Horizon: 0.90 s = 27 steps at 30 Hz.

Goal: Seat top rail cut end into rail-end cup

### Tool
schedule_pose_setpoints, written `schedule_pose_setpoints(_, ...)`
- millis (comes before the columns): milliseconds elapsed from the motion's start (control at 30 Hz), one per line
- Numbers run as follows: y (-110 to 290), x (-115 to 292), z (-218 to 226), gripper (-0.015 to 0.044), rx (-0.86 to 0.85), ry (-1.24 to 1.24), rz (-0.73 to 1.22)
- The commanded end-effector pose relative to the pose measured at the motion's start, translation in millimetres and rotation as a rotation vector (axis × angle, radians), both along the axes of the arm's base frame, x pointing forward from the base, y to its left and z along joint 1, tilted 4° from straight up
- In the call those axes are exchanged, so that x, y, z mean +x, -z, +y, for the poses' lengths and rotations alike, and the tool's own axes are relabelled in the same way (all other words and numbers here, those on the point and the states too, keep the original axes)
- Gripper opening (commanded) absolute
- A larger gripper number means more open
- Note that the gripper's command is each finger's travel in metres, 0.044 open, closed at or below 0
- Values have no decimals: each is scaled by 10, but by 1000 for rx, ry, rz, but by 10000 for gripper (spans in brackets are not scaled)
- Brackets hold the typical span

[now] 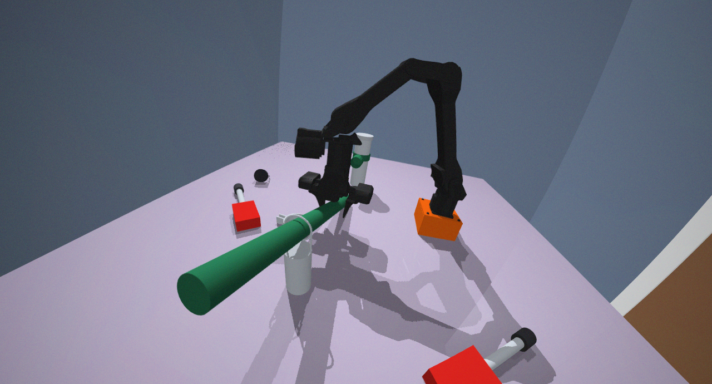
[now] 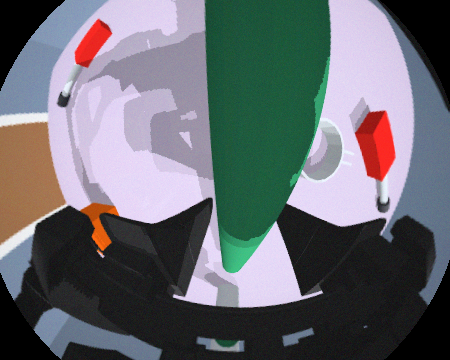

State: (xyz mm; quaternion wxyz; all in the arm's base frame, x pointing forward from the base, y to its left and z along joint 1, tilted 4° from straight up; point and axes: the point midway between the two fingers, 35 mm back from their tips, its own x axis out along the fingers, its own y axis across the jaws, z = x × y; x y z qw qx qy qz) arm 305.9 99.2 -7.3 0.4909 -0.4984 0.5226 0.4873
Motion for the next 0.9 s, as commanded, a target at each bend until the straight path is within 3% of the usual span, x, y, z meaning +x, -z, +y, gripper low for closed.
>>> schedule_pose_setpoints(0, 4, 2, 4, 204, 3, -5, -1)
schedule_pose_setpoints(300, 4, 2, 4, 124, 3, -5, -1)
schedule_pose_setpoints(467, -42, -10, 2, 0, 3, -5, 0)
schedule_pose_setpoints(867, -477, -5, -340, 0, -206, -2, 6)
